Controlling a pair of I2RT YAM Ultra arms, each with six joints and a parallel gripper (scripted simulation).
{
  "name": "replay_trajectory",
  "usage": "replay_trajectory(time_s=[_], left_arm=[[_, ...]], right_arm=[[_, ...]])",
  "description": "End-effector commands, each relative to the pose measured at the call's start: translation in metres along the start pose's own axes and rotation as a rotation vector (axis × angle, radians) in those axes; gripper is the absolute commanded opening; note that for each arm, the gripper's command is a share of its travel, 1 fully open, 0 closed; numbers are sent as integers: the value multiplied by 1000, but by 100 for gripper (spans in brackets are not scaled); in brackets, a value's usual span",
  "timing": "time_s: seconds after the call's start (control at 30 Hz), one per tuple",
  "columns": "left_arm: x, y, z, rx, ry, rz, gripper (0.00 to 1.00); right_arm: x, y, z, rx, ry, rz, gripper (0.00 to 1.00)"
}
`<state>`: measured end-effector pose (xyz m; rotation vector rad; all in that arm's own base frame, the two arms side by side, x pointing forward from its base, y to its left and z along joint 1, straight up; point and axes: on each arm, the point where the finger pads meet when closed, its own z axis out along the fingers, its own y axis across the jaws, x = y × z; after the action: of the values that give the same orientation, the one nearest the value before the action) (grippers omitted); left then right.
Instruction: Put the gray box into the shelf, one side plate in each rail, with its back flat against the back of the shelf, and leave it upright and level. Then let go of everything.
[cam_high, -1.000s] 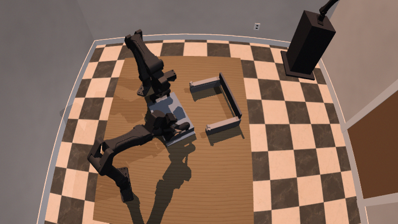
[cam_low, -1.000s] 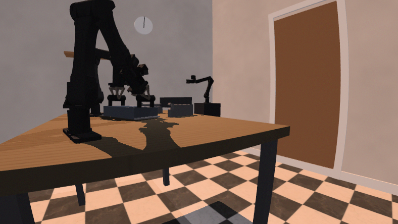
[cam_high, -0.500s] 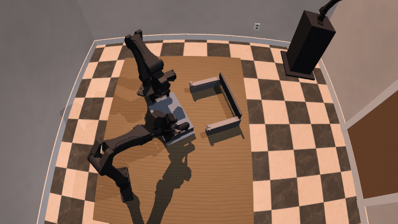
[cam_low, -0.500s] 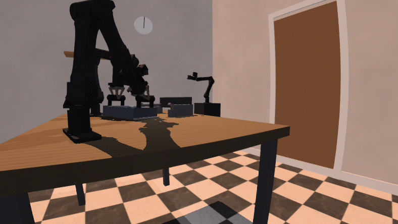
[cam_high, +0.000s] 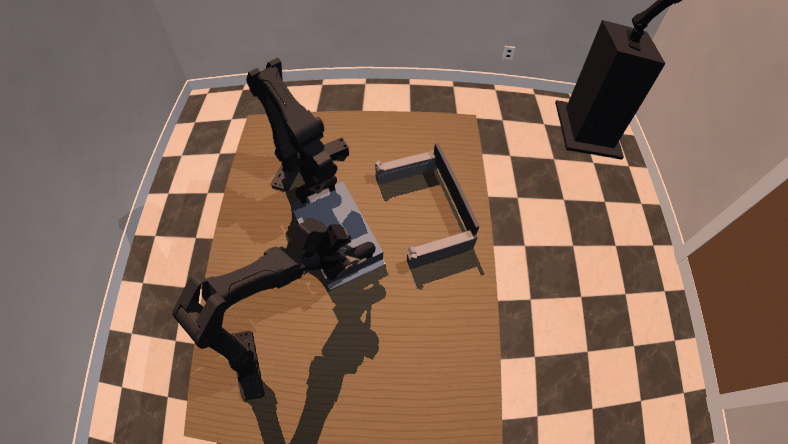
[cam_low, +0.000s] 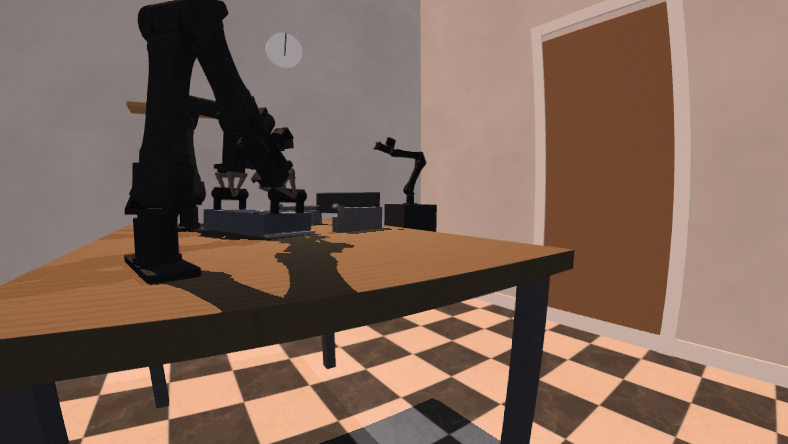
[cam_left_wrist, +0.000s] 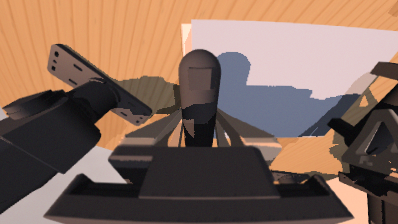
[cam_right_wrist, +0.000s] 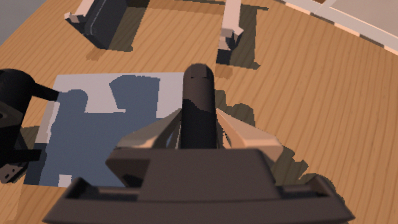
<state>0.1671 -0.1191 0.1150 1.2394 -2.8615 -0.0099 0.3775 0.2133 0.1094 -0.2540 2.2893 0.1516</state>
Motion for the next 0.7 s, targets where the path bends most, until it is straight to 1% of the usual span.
replay_trajectory(time_s=[0.0, 0.1, 0.17, 0.3, 0.33, 0.37, 0.43, 0.5, 0.57, 0.63, 0.67], left_arm=[[-12, -19, -33, 129, -78, -8, 16], [-12, -16, -35, 124, -84, -7, 16], [-15, -15, -37, 126, -89, -21, 16], [-13, -13, -33, 112, -91, -10, 16], [-12, -15, -40, 135, -96, -7, 16], [-16, -15, -40, 131, -97, -25, 16], [-18, -14, -41, 134, -103, -33, 16], [-13, -13, -40, 129, -105, -12, 16], [-17, -12, -42, 132, -107, -29, 16], [-12, -13, -44, 139, -109, -8, 16], [-16, -13, -44, 138, -110, -26, 16]], right_arm=[[-49, -4, -20, 10, -127, 6, 16], [-48, -6, -22, 19, -115, -6, 16], [-53, -6, -24, 18, -138, -5, 16], [-51, -5, -22, 18, -131, -13, 16], [-59, -5, -26, 18, -148, -10, 16], [-56, -6, -24, 22, -141, -15, 16], [-58, -6, -25, 23, -147, -16, 16], [-61, -6, -27, 22, -154, -17, 16], [-63, -5, -28, 21, -157, -18, 16], [-64, -5, -29, 20, -160, -18, 16], [-66, -5, -31, 19, -165, -16, 16]])
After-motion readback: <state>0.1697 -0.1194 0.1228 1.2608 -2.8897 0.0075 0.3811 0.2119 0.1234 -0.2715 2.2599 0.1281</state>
